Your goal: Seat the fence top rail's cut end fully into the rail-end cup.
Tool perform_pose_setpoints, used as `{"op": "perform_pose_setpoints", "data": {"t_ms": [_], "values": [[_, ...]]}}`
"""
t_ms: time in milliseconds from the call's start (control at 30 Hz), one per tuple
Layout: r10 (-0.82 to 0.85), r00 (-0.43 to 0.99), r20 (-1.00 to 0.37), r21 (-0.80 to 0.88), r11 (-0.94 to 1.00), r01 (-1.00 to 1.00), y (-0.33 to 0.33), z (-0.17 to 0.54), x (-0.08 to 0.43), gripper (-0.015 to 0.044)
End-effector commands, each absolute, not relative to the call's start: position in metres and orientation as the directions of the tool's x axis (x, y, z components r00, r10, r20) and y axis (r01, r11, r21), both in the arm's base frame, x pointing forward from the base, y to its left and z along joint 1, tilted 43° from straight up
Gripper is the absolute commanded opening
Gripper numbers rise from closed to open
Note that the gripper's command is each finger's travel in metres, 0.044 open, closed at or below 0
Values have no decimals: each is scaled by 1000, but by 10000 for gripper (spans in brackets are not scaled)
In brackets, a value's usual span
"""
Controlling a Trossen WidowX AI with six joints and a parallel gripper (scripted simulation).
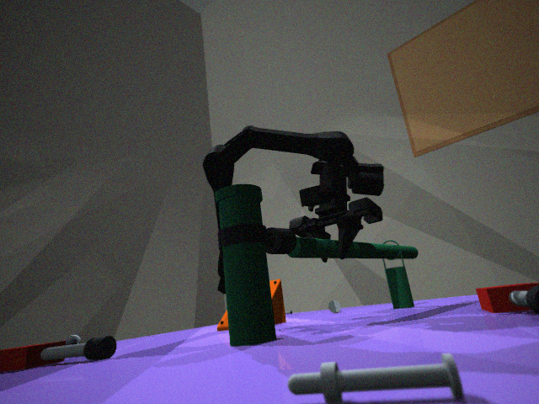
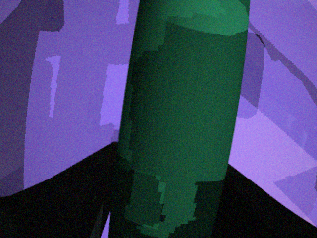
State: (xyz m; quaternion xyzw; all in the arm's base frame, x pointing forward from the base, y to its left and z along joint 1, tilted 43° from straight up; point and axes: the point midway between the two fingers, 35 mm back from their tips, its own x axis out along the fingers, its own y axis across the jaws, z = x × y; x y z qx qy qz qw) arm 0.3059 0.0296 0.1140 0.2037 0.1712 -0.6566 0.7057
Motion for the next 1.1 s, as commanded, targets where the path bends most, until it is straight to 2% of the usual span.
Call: {"op": "perform_pose_setpoints", "data": {"t_ms": [0,1067], "values": [[-857,82,-509,64,57,996,31,117,307,0],[-856,76,-512,58,54,997,16,135,308,0]]}}
